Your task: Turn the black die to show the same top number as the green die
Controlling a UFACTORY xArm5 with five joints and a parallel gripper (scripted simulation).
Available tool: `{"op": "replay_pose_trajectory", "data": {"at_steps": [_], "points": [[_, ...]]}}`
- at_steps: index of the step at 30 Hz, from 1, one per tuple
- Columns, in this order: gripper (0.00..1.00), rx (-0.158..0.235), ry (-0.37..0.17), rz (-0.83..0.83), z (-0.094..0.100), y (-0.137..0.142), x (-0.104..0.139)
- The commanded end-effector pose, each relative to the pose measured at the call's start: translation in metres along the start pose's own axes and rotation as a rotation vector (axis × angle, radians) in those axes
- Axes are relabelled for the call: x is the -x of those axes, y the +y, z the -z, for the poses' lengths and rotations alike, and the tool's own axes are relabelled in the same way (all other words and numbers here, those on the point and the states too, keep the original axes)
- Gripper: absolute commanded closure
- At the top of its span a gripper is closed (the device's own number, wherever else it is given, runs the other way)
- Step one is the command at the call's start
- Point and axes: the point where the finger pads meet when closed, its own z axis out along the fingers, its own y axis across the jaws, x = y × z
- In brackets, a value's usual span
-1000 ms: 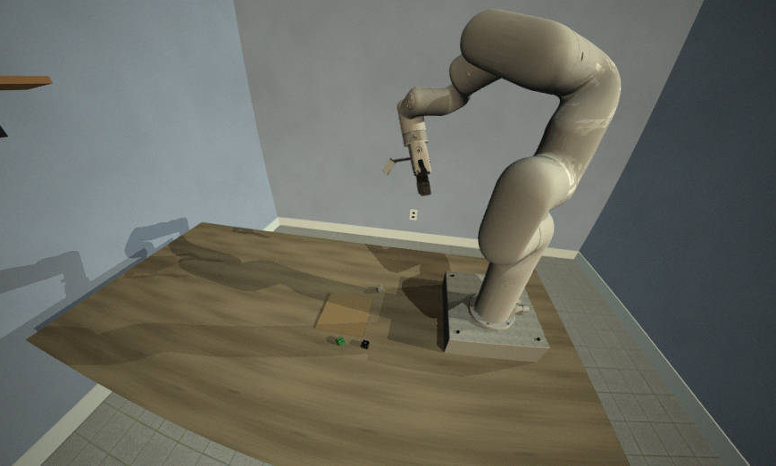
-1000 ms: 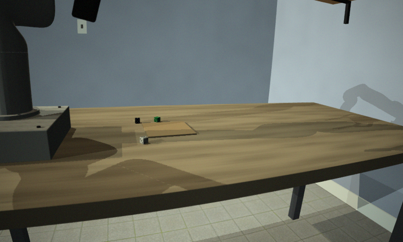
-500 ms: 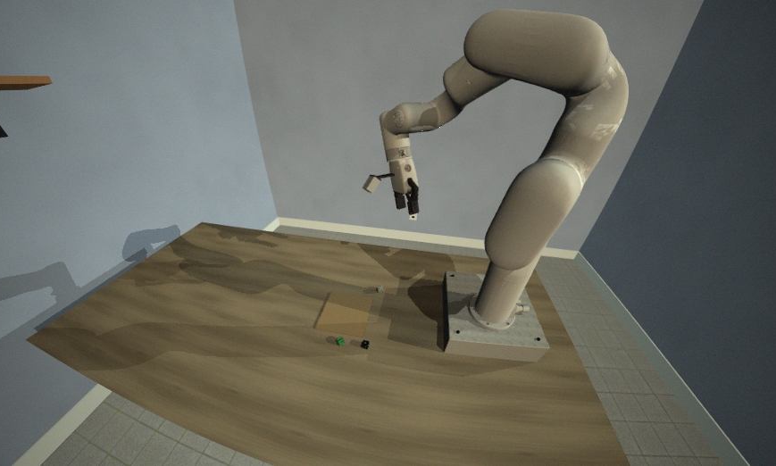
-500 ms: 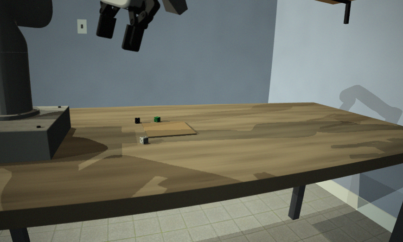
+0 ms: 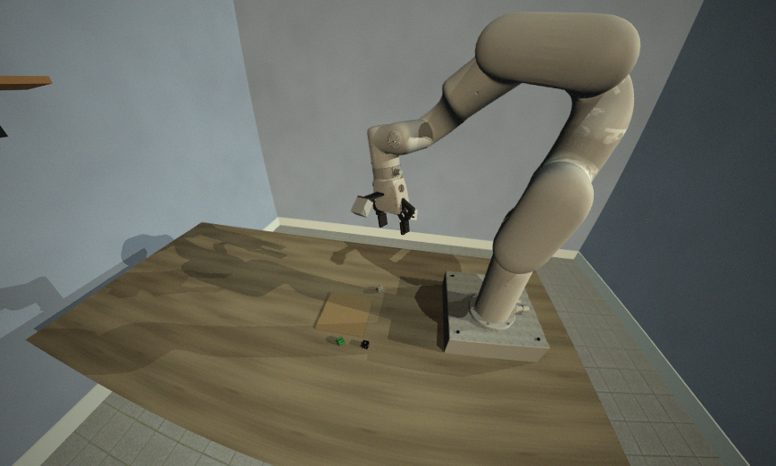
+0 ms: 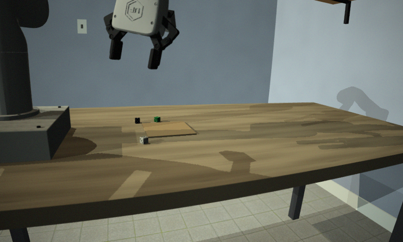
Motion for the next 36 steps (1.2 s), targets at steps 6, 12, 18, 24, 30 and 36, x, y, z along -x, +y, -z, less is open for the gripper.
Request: {"op": "replay_pose_trajectory", "data": {"at_steps": [6, 12, 18, 24, 30, 36], "points": [[0.00, 0.096, -0.011, 0.295, -0.025, -0.009, -0.048], [0.00, 0.139, -0.017, 0.451, -0.038, -0.019, -0.071], [0.00, 0.179, -0.024, 0.596, -0.050, -0.030, -0.091], [0.00, 0.185, -0.025, 0.617, -0.052, -0.032, -0.094], [0.00, 0.185, -0.025, 0.617, -0.052, -0.032, -0.094], [0.00, 0.185, -0.025, 0.617, -0.052, -0.032, -0.094]]}}
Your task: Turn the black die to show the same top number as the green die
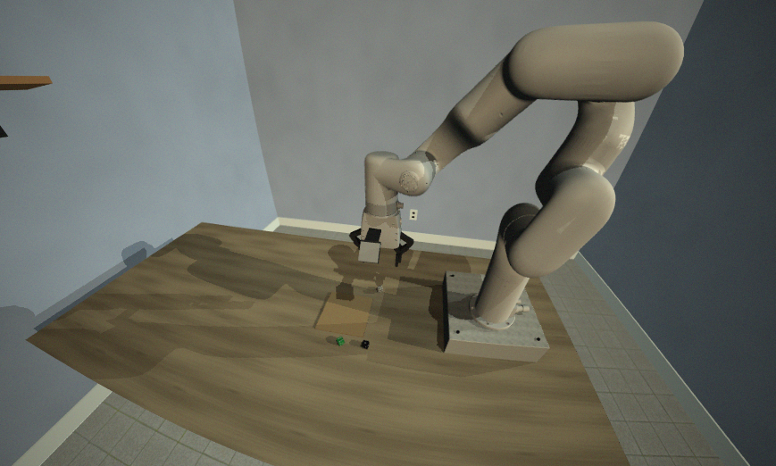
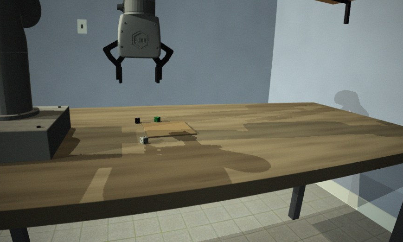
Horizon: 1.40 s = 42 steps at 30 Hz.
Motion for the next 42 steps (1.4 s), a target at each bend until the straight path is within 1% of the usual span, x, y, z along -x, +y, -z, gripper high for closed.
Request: {"op": "replay_pose_trajectory", "data": {"at_steps": [1, 4, 7, 10, 15, 16, 17, 19, 22, 24, 27, 42], "points": [[0.00, 0.003, -0.001, 0.001, 0.001, 0.001, 0.000], [0.00, 0.003, -0.001, 0.001, -0.001, 0.001, 0.000], [0.00, 0.004, -0.001, 0.001, -0.011, 0.001, 0.000], [0.00, 0.004, -0.001, 0.001, -0.032, 0.001, 0.001], [0.00, 0.004, -0.001, 0.001, -0.076, 0.002, 0.002], [0.00, 0.004, -0.001, 0.001, -0.076, 0.002, 0.002], [0.00, 0.004, -0.001, 0.001, -0.084, 0.003, 0.002], [0.00, 0.004, -0.001, 0.001, -0.084, 0.003, 0.002], [0.00, 0.004, -0.001, 0.001, -0.103, 0.003, 0.002], [0.00, 0.004, -0.001, 0.001, -0.110, 0.003, 0.002], [0.00, 0.004, -0.001, 0.001, -0.114, 0.003, 0.002], [0.00, 0.004, -0.001, 0.001, -0.114, 0.003, 0.002]]}}
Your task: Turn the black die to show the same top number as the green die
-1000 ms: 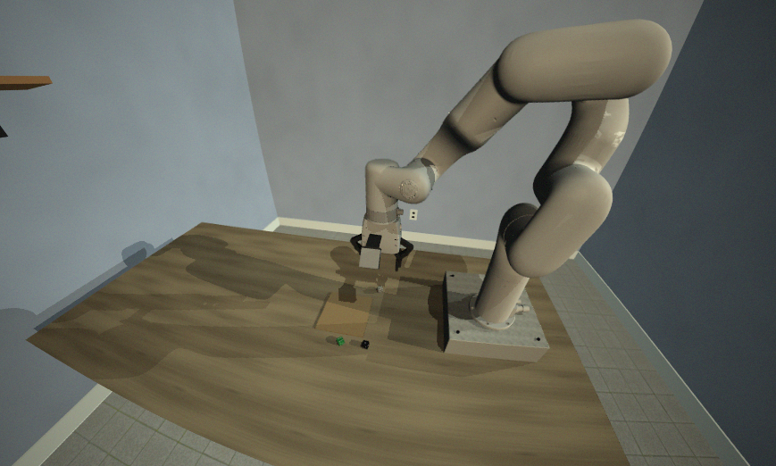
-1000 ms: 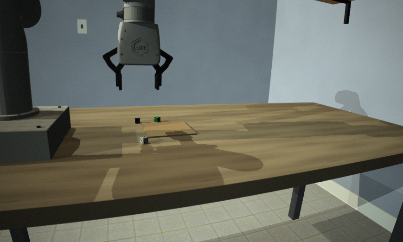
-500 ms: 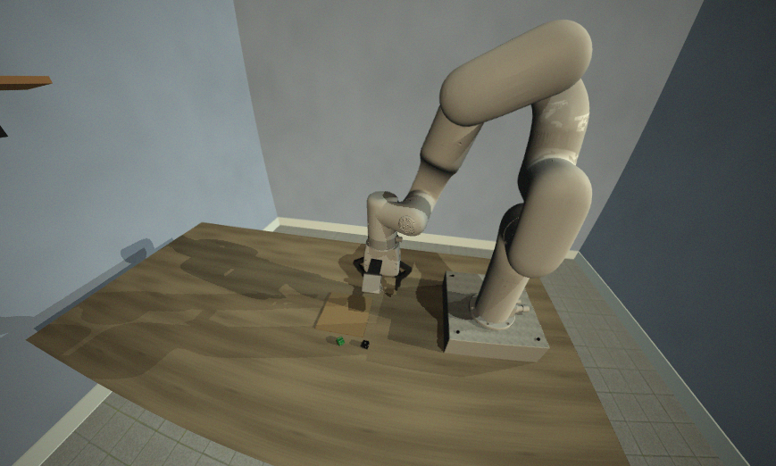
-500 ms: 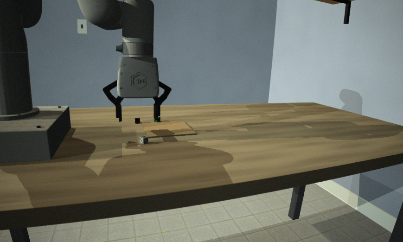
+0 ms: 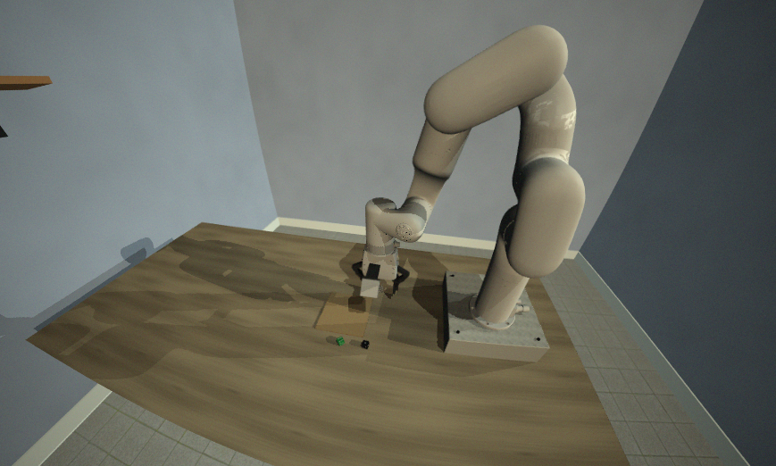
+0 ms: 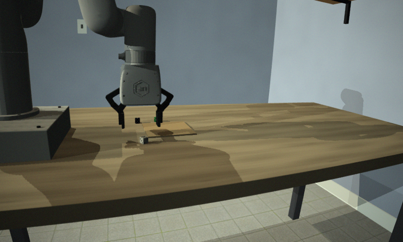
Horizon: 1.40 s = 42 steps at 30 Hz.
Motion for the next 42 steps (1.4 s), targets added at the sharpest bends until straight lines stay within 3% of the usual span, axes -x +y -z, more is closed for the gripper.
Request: {"op": "replay_pose_trajectory", "data": {"at_steps": [1, 34, 42], "points": [[0.00, 0.002, 0.000, 0.000, 0.000, 0.001, 0.000], [0.00, 0.002, 0.000, 0.000, 0.000, 0.001, -0.001], [0.00, 0.002, 0.001, 0.000, 0.000, 0.001, -0.024]]}}
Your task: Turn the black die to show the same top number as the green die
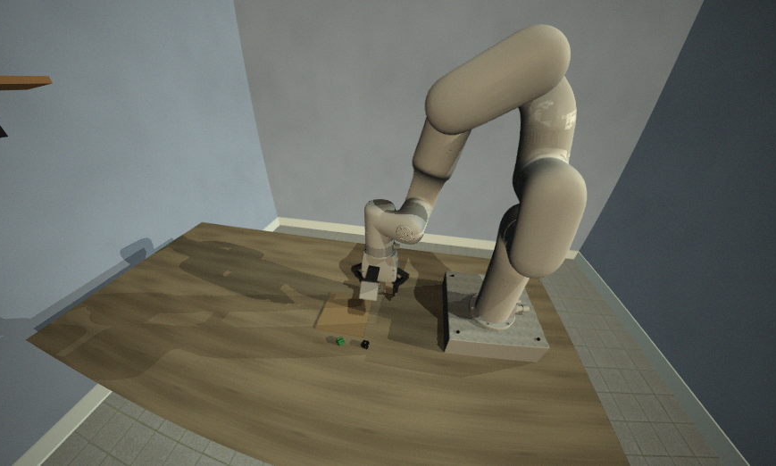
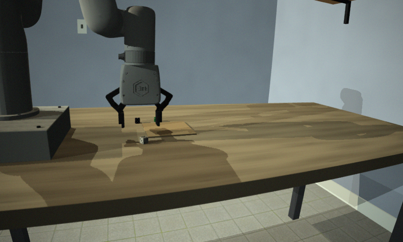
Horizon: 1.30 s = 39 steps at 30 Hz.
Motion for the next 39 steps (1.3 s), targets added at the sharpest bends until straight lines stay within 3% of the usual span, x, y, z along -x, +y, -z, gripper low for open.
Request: {"op": "replay_pose_trajectory", "data": {"at_steps": [1, 3, 14, 26, 31, 39], "points": [[0.00, 0.003, 0.001, 0.000, 0.001, 0.001, -0.021], [0.00, 0.003, 0.001, 0.000, 0.001, 0.001, -0.021], [0.00, 0.000, 0.006, 0.000, 0.000, 0.001, -0.110], [0.00, -0.002, 0.008, 0.000, -0.001, 0.001, -0.174], [0.00, -0.003, 0.009, 0.000, -0.001, 0.002, -0.189], [0.00, -0.003, 0.009, 0.000, -0.001, 0.001, -0.191]]}}
